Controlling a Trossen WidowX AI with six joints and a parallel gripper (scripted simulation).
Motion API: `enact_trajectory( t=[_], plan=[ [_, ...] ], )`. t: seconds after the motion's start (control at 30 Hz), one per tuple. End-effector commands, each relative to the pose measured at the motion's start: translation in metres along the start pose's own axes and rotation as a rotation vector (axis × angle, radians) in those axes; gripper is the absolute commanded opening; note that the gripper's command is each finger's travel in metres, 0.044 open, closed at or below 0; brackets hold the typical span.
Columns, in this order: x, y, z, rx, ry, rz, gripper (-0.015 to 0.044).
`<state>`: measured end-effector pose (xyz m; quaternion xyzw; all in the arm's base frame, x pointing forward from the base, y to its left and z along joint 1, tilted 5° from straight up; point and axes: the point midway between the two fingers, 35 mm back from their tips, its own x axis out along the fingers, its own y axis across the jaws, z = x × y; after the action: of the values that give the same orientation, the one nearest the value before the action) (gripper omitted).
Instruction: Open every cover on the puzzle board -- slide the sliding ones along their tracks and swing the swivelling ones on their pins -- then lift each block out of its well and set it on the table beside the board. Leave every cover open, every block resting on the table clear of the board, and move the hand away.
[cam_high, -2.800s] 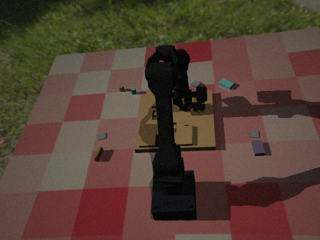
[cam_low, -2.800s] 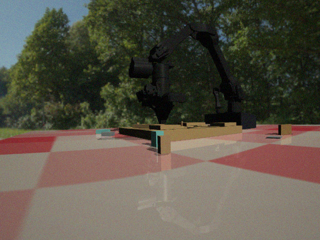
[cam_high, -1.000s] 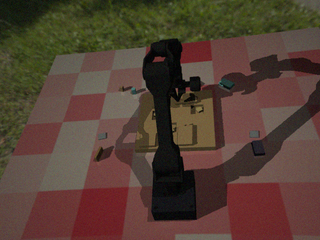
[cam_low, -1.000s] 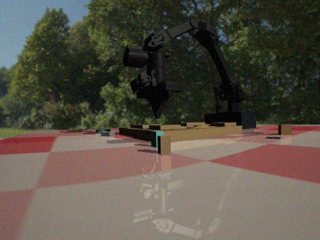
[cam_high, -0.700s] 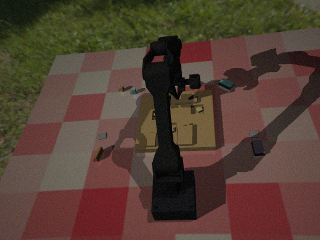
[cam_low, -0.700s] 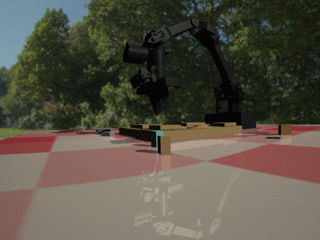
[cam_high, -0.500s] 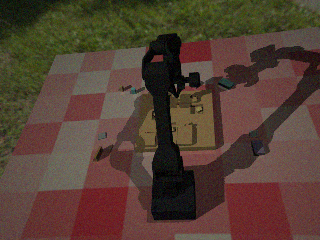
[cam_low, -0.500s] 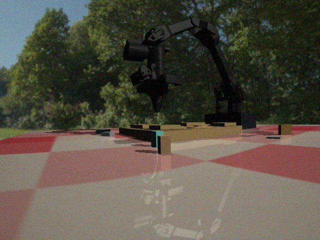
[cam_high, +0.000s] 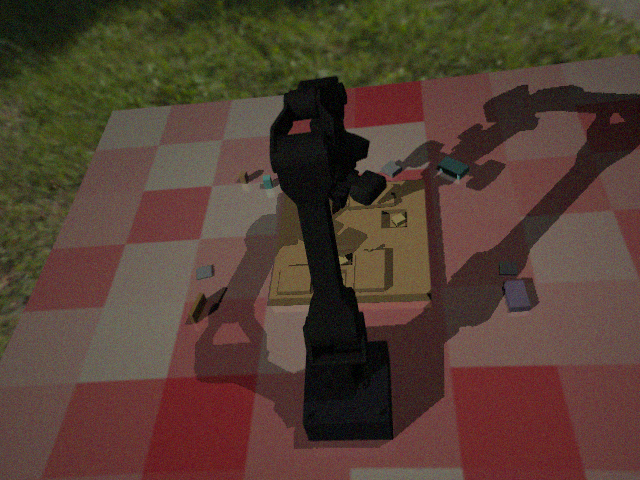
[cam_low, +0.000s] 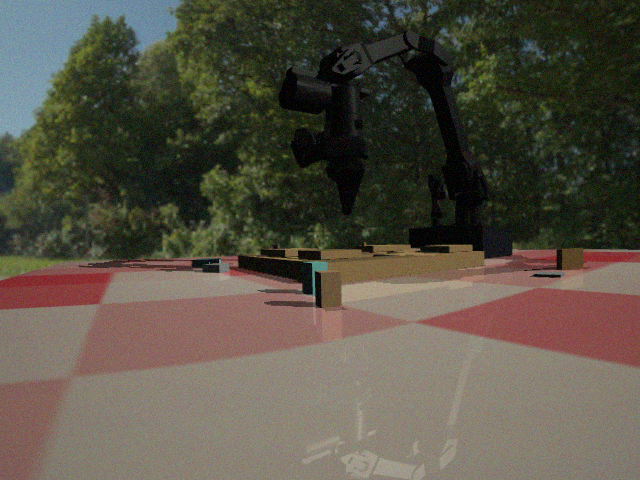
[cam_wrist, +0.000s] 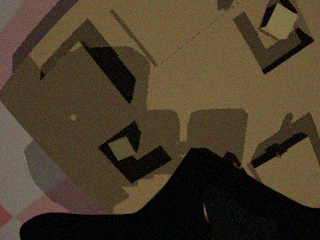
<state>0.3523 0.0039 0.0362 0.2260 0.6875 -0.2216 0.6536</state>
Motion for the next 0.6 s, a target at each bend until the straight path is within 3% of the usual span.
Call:
enact_trajectory(
  t=[0.0,0.13,0.43,0.57],
  plan=[
    [-0.002,-0.009,-0.035,0.363,0.004,-0.01,0.0],
    [-0.003,-0.015,-0.05,0.53,0.004,-0.012,0.0],
    [-0.003,-0.038,-0.092,0.263,0.011,-0.003,0.0],
    [-0.002,-0.04,-0.098,0.485,0.011,-0.004,0.0]
  ],
)
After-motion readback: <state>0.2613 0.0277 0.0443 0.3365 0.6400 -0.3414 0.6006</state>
